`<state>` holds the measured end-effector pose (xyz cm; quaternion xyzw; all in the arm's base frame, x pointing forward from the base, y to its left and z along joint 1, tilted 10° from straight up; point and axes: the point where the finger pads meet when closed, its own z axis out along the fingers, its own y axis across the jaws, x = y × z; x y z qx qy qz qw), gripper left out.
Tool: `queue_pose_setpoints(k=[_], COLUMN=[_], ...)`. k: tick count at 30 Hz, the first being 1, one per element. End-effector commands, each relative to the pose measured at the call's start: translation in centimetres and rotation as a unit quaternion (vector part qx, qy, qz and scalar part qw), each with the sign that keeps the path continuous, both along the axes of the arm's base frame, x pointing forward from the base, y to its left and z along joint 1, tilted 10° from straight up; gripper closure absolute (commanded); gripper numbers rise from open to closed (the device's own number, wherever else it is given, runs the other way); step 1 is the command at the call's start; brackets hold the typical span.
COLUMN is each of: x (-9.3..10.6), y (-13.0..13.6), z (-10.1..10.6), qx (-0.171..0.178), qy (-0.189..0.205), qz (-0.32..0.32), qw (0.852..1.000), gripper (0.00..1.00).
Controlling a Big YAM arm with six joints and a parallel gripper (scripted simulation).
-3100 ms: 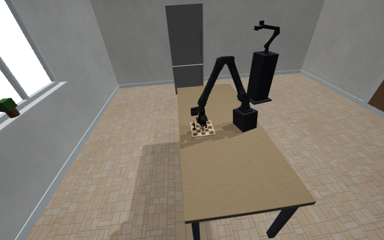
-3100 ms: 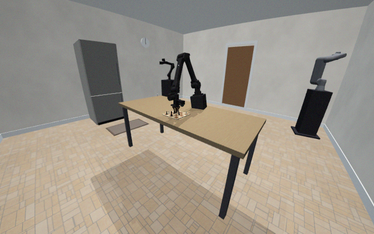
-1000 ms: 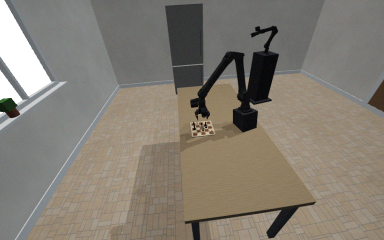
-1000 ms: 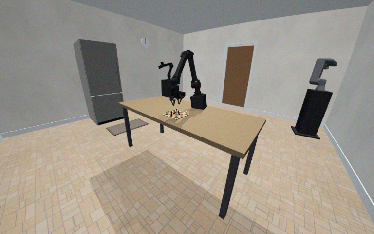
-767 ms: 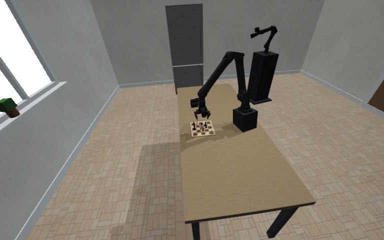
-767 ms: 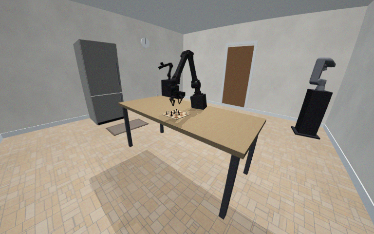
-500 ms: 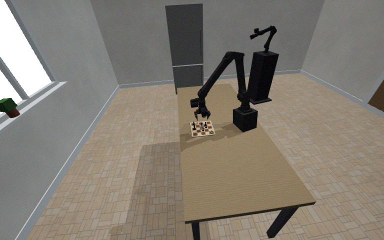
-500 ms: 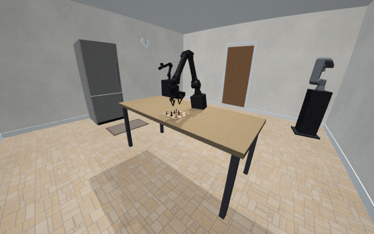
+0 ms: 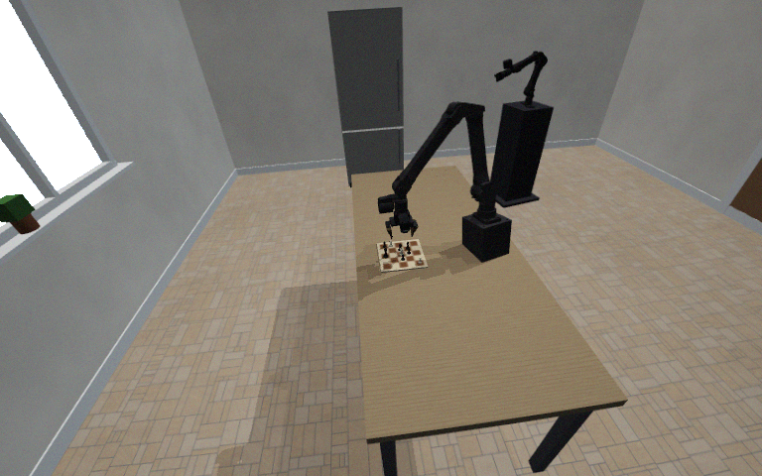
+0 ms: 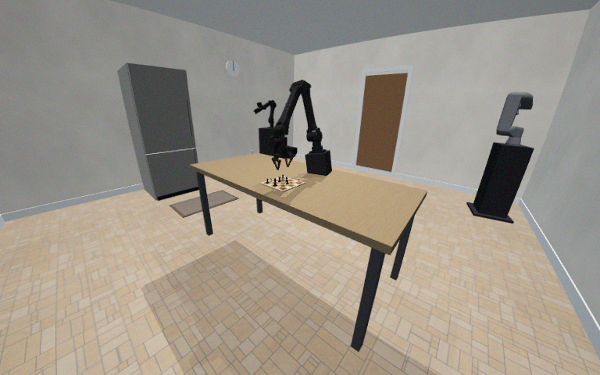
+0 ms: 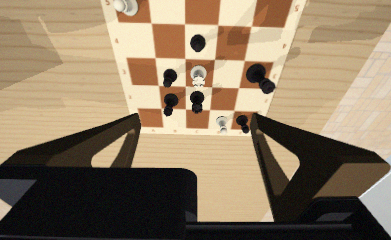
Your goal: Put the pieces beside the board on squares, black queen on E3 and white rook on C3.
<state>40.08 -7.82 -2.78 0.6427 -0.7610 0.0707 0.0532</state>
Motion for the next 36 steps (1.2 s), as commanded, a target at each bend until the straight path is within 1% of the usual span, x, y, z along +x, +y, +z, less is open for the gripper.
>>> queue_pose_setpoints(k=[1, 24, 26, 31, 36], x=[2.7, 2.7, 2.9, 2.9, 2.9], y=[0.1, 0.2, 0.3, 0.6, 1.1], z=[1.8, 1.9, 2.7, 4.0, 6.4], qx=[-0.001, -0.001, -0.002, -0.002, -0.002], qy=[-0.026, -0.026, -0.035, -0.037, -0.038], qz=[-0.003, -0.003, -0.002, 0.0, 0.0], qw=[1.0, 1.0, 0.999, 0.999, 0.999], gripper=[0.0, 0.0, 0.0, 0.0, 0.0])
